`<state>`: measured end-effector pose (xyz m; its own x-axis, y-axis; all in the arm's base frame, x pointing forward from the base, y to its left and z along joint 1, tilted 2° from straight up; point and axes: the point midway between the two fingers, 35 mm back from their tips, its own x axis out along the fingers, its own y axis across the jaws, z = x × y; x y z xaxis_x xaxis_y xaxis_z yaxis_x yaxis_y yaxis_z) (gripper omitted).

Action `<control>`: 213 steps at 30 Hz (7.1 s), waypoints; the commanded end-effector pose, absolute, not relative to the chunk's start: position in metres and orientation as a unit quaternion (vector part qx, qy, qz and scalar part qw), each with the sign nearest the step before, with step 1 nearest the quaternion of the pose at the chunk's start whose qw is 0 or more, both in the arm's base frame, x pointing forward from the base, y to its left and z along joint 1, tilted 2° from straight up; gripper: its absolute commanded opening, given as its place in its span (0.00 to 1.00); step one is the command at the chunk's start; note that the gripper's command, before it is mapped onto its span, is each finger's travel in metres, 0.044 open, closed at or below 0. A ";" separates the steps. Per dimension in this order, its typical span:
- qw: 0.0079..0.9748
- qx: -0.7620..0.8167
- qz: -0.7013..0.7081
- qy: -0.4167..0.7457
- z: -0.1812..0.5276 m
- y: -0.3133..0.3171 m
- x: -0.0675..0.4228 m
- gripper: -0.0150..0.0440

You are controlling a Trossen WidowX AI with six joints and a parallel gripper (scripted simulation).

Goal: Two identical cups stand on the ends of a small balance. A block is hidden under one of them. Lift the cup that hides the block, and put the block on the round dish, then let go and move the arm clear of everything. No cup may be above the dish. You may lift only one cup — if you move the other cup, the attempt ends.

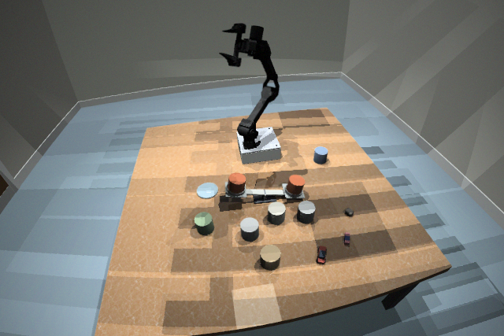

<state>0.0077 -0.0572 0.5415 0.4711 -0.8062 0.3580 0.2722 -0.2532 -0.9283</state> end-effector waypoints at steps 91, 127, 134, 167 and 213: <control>0.806 -0.280 0.151 0.499 0.176 0.081 0.258 1.00; 0.523 -0.492 0.467 0.516 0.088 0.152 0.327 1.00; 0.523 -0.492 0.467 0.516 0.073 0.151 0.328 1.00; 0.523 -0.492 0.467 0.516 0.025 0.151 0.330 1.00; 0.523 -0.492 0.467 0.516 0.037 0.153 0.333 0.25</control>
